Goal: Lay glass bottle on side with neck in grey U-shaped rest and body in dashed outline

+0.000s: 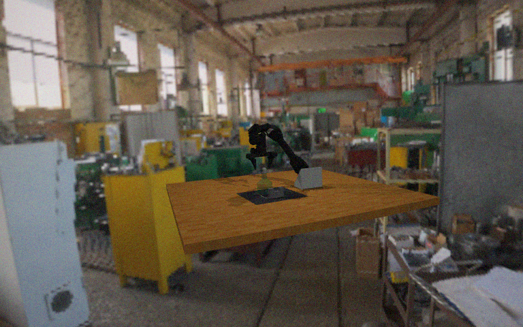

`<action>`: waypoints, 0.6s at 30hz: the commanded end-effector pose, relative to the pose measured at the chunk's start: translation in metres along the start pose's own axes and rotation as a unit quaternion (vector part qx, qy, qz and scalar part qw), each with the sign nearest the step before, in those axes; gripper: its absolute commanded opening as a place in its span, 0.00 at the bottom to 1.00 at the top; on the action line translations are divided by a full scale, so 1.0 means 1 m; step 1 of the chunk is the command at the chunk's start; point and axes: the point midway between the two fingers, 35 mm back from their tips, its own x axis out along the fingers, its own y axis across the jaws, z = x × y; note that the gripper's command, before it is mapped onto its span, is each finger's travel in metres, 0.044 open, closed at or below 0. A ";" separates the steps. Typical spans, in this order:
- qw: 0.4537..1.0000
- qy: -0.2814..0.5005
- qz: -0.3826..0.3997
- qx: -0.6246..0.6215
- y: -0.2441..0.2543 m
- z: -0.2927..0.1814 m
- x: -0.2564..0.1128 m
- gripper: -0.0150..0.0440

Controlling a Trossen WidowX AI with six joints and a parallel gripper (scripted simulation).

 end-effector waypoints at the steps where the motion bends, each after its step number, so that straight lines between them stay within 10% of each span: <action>1: 1.000 0.002 -0.002 0.002 0.001 -0.009 0.000 1.00; 13: 1.000 0.002 -0.002 0.002 0.000 -0.026 0.001 1.00; 18: 1.000 0.002 -0.002 0.002 0.000 -0.026 0.001 0.78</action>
